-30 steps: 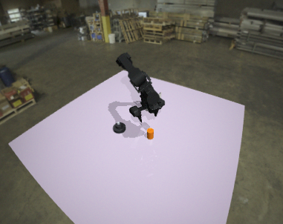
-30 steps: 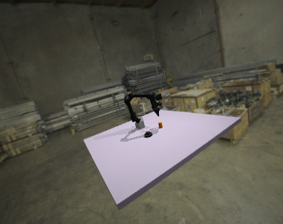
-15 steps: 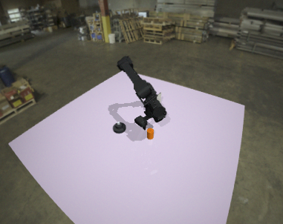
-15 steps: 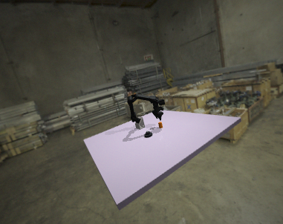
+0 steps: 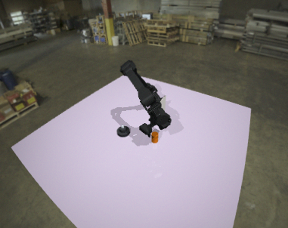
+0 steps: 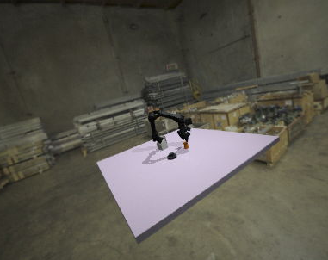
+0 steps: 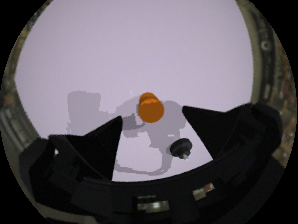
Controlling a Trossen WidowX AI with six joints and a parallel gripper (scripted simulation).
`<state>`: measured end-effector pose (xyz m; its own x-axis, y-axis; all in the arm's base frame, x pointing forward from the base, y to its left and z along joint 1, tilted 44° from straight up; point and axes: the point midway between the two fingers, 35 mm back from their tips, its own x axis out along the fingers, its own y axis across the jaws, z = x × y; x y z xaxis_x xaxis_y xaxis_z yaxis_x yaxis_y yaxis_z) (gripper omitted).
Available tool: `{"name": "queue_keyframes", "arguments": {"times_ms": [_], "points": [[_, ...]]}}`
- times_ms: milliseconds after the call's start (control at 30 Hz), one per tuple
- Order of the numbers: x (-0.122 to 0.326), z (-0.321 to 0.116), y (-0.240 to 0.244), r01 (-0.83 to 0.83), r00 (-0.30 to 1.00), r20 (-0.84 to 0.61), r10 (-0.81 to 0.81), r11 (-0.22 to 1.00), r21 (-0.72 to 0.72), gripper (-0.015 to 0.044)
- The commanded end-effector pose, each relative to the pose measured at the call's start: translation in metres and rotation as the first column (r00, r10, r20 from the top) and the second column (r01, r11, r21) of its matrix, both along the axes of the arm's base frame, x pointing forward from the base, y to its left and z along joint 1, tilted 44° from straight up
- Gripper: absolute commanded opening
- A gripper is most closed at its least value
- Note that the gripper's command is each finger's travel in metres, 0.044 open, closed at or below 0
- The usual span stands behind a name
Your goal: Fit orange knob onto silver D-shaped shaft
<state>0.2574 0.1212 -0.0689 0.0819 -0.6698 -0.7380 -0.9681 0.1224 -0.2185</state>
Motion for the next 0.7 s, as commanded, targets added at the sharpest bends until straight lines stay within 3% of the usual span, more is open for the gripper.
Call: {"name": "queue_keyframes", "arguments": {"times_ms": [0, 667], "points": [[0.0, -0.006, -0.006, 0.0, 1.0, -0.005, 0.0, 1.0, -0.006, 0.044], [0.003, -0.03, -0.028, 0.0, 1.0, -0.004, 0.0, 1.0, -0.007, 0.044]]}}
